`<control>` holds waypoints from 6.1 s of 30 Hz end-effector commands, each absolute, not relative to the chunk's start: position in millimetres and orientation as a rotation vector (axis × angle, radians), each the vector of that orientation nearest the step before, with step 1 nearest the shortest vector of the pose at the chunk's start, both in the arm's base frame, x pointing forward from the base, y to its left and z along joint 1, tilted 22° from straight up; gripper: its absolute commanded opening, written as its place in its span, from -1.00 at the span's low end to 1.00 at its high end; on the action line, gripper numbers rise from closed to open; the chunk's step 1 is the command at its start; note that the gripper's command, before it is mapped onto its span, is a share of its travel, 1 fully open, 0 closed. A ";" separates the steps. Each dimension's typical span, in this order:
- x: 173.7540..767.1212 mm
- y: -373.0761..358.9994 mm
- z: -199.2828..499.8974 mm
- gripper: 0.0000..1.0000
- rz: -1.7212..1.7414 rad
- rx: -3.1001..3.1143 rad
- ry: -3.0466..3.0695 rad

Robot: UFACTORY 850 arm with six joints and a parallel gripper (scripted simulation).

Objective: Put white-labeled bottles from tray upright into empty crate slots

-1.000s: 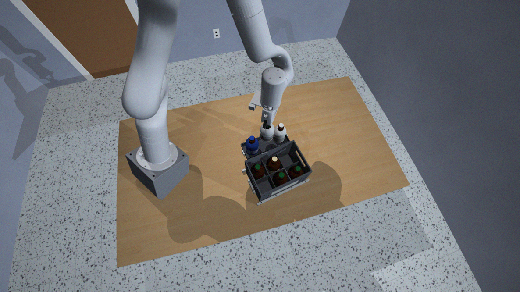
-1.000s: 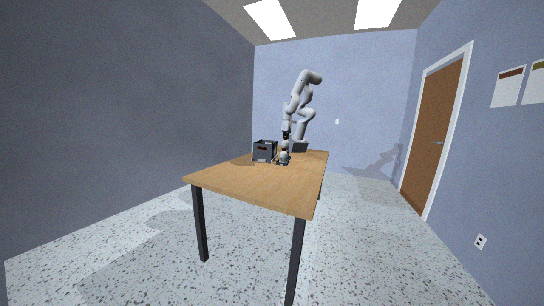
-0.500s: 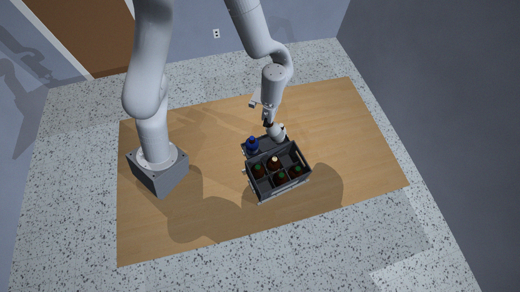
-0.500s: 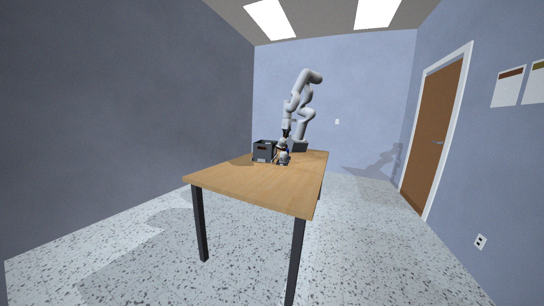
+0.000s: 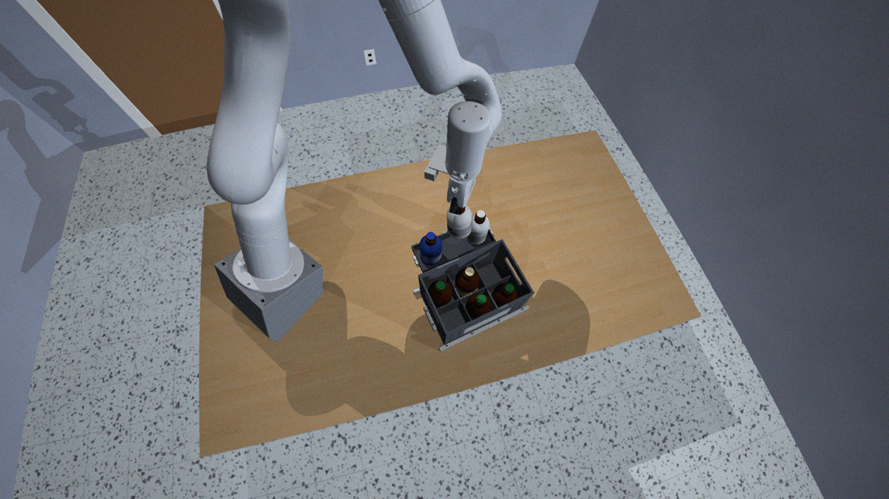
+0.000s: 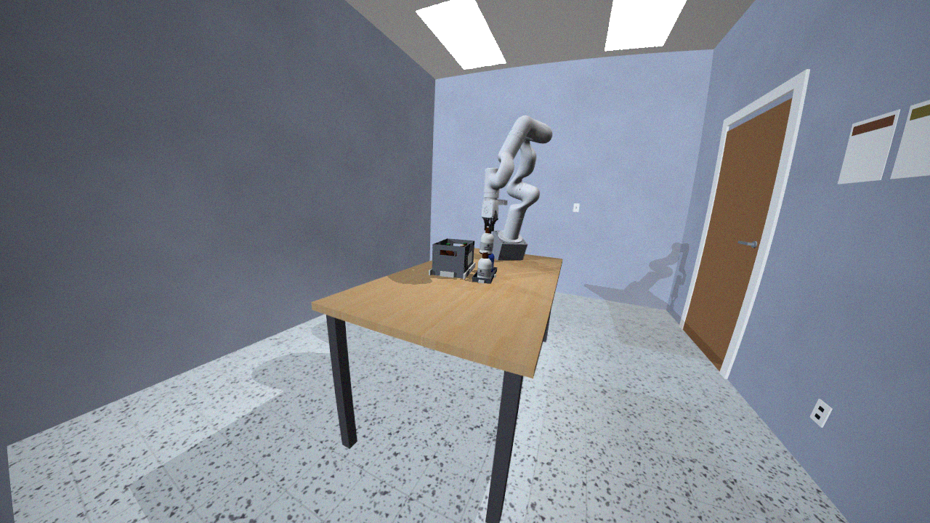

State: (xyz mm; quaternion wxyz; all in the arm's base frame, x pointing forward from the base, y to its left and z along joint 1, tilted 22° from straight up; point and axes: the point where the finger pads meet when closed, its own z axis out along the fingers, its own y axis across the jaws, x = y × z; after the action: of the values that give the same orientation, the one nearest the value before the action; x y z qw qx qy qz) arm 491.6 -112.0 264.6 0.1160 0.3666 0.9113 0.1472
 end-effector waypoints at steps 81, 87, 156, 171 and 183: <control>474.2 -121.9 317.0 -1.00 0.431 1.073 2.667; 474.1 -122.0 317.3 -1.00 0.431 1.073 2.667; 468.6 -134.7 313.0 -1.00 0.431 1.073 2.667; 463.4 -146.9 308.8 -1.00 0.431 1.073 2.667; 458.1 -159.2 304.6 -1.00 0.431 1.073 2.667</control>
State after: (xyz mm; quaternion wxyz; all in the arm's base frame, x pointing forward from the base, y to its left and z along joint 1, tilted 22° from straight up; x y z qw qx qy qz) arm 458.8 -155.5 304.5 0.1156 0.3668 0.9113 0.1471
